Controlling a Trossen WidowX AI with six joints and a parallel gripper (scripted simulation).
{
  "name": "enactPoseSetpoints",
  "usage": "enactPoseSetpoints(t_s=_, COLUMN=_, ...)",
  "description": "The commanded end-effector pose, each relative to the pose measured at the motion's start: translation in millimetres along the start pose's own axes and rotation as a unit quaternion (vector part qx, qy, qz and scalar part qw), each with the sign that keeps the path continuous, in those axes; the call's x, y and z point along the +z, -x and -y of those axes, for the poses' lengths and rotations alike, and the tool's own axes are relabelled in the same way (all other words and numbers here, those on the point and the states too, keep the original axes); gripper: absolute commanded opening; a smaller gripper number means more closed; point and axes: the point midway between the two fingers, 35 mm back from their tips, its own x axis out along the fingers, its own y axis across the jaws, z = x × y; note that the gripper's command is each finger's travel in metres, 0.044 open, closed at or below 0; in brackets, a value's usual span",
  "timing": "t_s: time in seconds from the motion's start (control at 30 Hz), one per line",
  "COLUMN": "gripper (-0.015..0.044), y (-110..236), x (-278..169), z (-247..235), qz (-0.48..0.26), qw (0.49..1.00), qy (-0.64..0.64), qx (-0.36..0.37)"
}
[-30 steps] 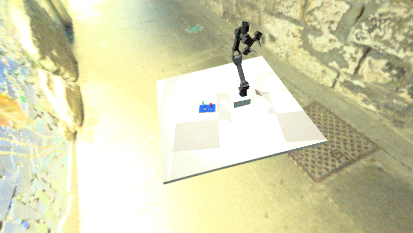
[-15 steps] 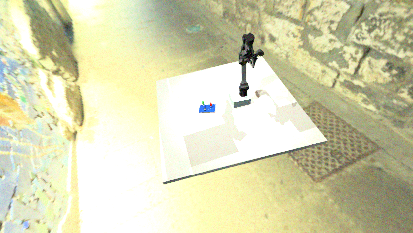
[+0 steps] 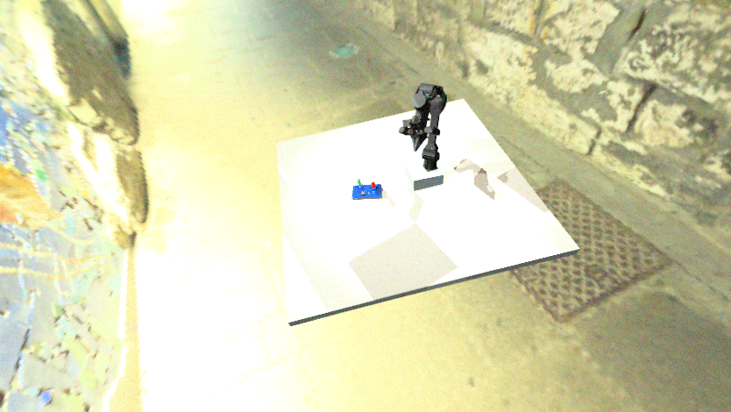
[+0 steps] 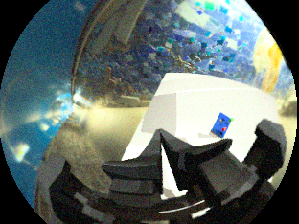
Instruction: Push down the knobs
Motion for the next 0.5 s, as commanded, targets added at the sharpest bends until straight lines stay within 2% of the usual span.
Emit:
enactPoseSetpoints(t_s=0.0, gripper=0.0000, y=-35, x=9, z=43, qz=-0.021, qw=0.998, qy=-0.010, qx=-0.063)
enactPoseSetpoints(t_s=0.27, gripper=0.0000, y=-69, x=9, z=128, qz=-0.057, qw=0.984, qy=-0.037, qx=-0.166)
enactPoseSetpoints(t_s=0.47, gripper=0.0000, y=-102, x=-9, z=210, qz=-0.132, qw=0.964, qy=-0.050, qx=-0.224)
